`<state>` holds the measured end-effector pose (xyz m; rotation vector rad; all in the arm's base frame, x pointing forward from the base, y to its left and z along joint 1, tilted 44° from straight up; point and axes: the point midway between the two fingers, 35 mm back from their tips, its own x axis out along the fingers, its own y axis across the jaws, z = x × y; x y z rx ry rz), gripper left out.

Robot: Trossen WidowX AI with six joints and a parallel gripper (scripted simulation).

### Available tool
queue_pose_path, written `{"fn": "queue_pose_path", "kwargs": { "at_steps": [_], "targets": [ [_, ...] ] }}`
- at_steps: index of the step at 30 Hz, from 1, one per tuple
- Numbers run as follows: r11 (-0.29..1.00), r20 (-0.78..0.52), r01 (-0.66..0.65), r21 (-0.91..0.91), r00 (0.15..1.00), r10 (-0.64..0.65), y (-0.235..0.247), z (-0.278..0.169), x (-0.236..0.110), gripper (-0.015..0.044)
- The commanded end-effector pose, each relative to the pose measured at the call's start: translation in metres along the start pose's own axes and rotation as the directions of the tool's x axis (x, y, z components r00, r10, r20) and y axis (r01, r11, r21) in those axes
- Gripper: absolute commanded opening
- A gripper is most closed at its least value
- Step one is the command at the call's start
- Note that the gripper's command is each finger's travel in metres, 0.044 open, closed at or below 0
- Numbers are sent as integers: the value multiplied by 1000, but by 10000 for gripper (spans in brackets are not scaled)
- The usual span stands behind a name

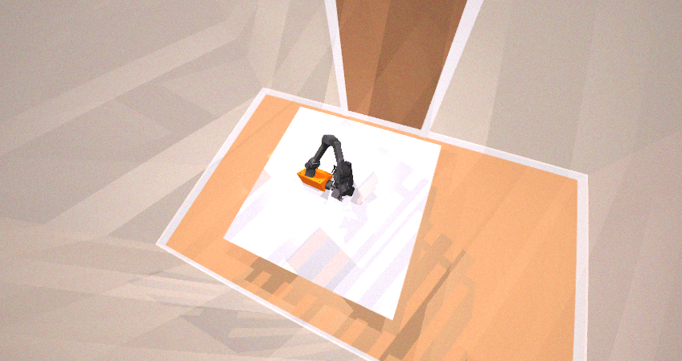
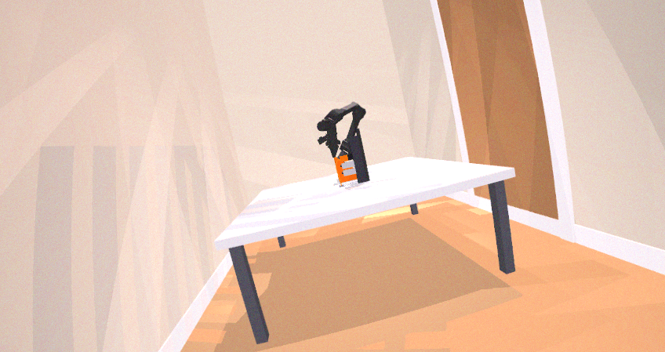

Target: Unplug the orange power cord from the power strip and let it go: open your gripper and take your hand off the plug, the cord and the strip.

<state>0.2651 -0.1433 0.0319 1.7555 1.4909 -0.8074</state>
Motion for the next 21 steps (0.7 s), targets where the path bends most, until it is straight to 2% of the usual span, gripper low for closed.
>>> {"fn": "queue_pose_path", "kwargs": {
  "at_steps": [1,21],
  "targets": [
    [987,-138,26,156,990,-4,-21,-6,3,160],
    [987,-138,26,156,990,-4,-18,-17,1,160]
  ]
}}
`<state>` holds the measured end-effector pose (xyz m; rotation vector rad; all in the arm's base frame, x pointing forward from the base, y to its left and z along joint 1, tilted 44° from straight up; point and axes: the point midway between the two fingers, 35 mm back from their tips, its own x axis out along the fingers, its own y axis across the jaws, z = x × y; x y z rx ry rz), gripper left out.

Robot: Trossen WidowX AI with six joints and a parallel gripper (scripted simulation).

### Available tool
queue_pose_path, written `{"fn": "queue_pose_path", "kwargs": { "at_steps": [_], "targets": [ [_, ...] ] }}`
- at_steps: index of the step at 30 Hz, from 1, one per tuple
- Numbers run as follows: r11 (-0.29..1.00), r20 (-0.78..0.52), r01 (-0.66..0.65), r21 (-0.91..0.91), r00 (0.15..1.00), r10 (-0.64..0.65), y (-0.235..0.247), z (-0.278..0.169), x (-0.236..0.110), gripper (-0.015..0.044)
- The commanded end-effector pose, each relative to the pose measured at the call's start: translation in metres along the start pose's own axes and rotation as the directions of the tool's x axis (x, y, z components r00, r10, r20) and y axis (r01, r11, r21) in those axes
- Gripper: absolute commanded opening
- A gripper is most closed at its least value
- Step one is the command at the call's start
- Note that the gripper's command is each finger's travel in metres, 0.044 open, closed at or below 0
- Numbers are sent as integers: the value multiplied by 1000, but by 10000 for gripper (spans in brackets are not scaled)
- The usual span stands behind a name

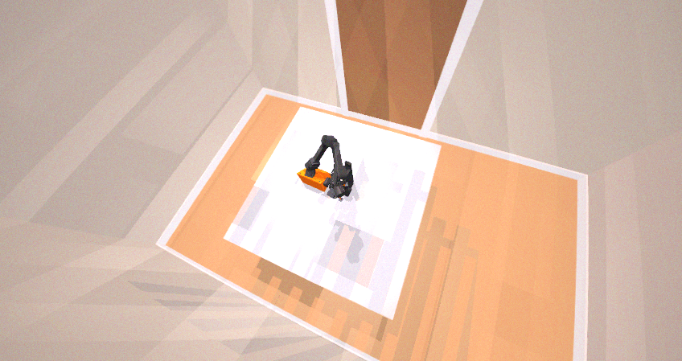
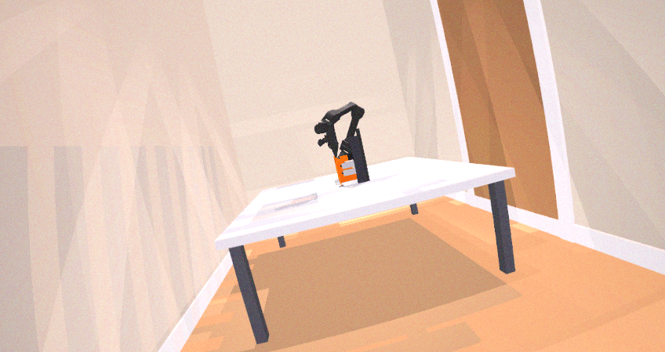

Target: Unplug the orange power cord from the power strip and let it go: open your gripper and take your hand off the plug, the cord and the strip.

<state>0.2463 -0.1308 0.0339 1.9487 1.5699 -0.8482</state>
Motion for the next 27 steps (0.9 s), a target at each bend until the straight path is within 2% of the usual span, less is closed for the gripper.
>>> {"fn": "queue_pose_path", "kwargs": {
  "at_steps": [1,17,27],
  "targets": [
    [1000,-3,-3,2,1000,3,0,-8,-1,160],
    [1000,-5,-2,2,1000,2,-1,-34,0,160],
    [1000,-5,-2,2,1000,2,-1,-35,4,160]
  ]
}}
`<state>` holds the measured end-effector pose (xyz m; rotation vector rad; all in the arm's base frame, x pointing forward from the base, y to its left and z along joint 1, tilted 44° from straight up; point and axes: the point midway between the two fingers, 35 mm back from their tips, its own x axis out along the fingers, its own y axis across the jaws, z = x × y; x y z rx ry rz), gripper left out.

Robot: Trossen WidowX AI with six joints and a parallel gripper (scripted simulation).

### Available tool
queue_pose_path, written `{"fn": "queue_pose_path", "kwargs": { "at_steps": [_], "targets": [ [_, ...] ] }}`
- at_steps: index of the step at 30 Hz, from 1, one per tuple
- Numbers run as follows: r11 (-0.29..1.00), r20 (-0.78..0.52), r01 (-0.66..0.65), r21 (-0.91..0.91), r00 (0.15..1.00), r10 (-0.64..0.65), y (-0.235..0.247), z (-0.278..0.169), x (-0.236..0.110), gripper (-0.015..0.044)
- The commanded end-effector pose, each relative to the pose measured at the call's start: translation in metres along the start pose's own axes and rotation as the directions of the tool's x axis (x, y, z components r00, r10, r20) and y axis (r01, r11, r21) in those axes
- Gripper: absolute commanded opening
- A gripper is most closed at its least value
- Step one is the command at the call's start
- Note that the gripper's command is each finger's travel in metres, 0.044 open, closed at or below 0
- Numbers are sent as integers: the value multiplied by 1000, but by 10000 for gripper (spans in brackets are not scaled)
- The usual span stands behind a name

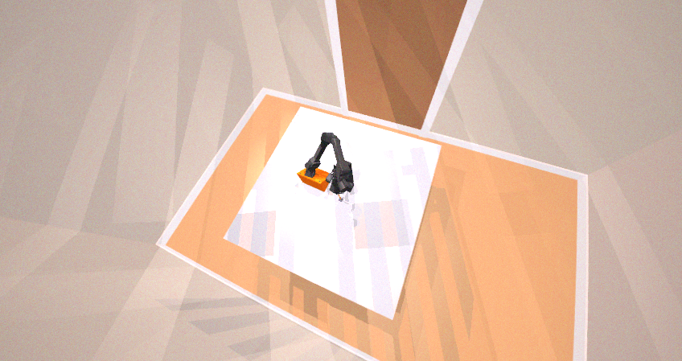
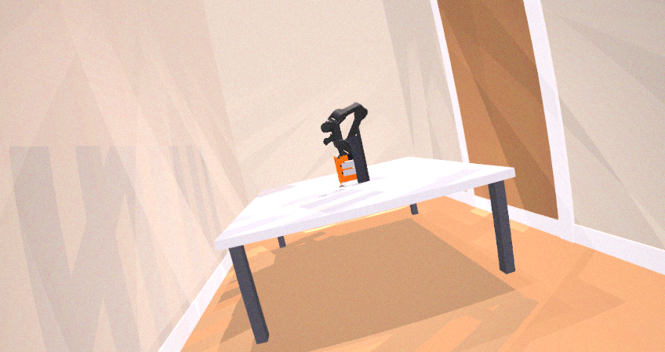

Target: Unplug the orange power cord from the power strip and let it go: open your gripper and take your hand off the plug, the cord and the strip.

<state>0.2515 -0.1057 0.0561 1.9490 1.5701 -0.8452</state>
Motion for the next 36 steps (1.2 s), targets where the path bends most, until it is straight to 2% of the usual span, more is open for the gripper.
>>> {"fn": "queue_pose_path", "kwargs": {
  "at_steps": [1,7,11,19,36],
  "targets": [
    [1000,-4,-2,3,1000,2,0,-1,5,160],
    [1000,-4,-2,3,1000,2,0,-1,10,160],
    [1000,0,0,0,1000,0,0,-1,8,55],
    [1000,0,0,0,1000,0,0,-1,8,2],
    [1000,2,-1,1,1000,1,2,23,7,0]
  ]
}}
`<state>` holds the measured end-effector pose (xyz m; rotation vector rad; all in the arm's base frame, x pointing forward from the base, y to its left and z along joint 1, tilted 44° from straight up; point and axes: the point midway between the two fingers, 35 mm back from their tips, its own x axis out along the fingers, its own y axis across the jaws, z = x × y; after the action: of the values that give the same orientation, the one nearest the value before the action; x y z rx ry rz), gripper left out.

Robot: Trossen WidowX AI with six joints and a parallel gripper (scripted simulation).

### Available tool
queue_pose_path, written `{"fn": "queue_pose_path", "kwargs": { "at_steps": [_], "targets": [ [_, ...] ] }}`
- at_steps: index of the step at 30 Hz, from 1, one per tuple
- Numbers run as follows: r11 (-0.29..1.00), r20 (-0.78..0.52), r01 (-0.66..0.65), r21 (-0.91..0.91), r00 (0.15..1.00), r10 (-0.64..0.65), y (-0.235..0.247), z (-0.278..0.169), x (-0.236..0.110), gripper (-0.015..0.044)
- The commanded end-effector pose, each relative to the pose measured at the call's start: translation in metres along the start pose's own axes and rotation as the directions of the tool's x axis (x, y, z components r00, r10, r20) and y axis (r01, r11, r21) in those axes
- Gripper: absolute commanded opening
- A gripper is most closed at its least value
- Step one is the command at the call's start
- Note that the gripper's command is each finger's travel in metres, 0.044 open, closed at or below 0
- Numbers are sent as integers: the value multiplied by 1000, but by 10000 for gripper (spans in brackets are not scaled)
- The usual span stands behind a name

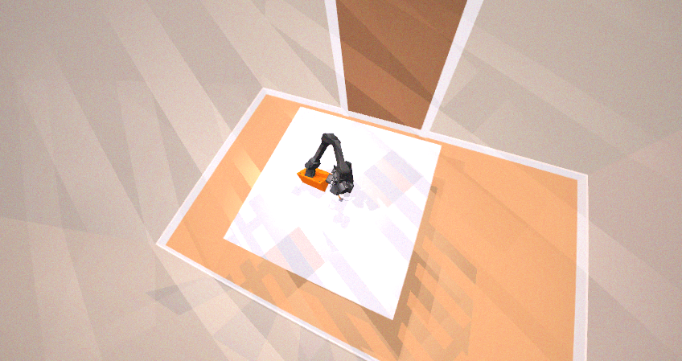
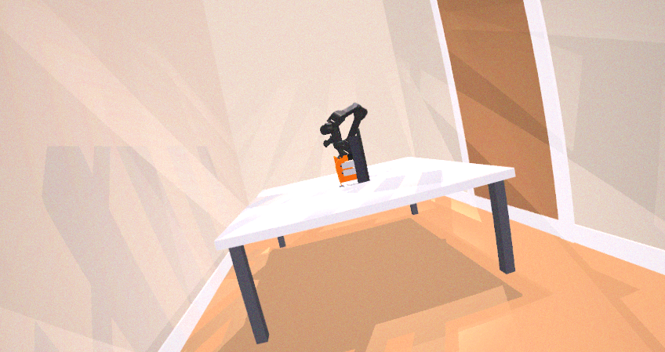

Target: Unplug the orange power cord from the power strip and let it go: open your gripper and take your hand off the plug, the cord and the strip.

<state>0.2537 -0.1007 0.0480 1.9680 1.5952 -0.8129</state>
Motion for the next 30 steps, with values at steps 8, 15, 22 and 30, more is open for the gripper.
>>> {"fn": "queue_pose_path", "kwargs": {
  "at_steps": [8,15,22,30],
  "targets": [
    [1000,38,-6,6,999,6,1,34,-5,0],
    [1000,39,-6,6,999,6,-1,45,-8,0],
    [1000,38,-4,0,999,4,-1,41,-6,79],
    [1000,38,-4,0,999,4,-1,41,-6,160]
  ]
}}
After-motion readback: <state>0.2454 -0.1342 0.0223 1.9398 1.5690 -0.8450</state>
